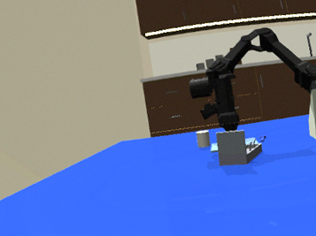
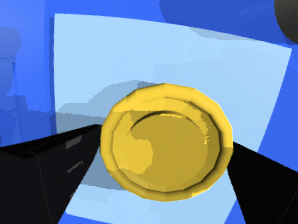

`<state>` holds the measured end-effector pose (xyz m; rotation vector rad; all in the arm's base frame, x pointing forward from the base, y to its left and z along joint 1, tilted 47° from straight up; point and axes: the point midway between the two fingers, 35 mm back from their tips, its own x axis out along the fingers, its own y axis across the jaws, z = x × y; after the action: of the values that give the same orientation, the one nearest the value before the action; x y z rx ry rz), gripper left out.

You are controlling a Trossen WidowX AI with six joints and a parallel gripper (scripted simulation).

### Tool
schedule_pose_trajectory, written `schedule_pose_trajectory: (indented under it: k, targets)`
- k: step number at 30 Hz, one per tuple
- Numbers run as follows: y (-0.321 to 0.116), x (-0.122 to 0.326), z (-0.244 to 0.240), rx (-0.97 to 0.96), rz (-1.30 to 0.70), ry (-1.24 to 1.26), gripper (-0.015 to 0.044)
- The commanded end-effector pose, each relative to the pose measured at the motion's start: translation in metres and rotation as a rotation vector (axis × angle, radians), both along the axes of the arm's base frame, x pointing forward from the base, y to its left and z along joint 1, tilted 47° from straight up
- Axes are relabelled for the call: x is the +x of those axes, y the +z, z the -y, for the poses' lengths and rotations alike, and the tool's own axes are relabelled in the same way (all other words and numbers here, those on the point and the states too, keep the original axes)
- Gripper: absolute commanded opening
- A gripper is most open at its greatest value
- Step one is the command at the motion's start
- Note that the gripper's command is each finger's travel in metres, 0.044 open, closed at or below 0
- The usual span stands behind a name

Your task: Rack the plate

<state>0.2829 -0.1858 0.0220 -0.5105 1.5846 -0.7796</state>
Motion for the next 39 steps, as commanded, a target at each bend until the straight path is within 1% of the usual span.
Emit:
schedule_pose_trajectory:
  k: [1, 6, 9, 18, 39]
  targets:
    - [0.000, 0.000, 0.001, -0.005, -0.003, 0.002, 0.0352]
    - [0.000, 0.000, 0.001, -0.005, -0.003, 0.002, 0.0319]
    - [0.002, 0.001, -0.002, -0.003, -0.003, 0.002, 0.0240]
    - [0.029, 0.020, -0.034, 0.013, 0.003, 0.005, 0.0004]
    - [0.091, 0.043, -0.104, 0.012, 0.002, 0.004, 0.0000]
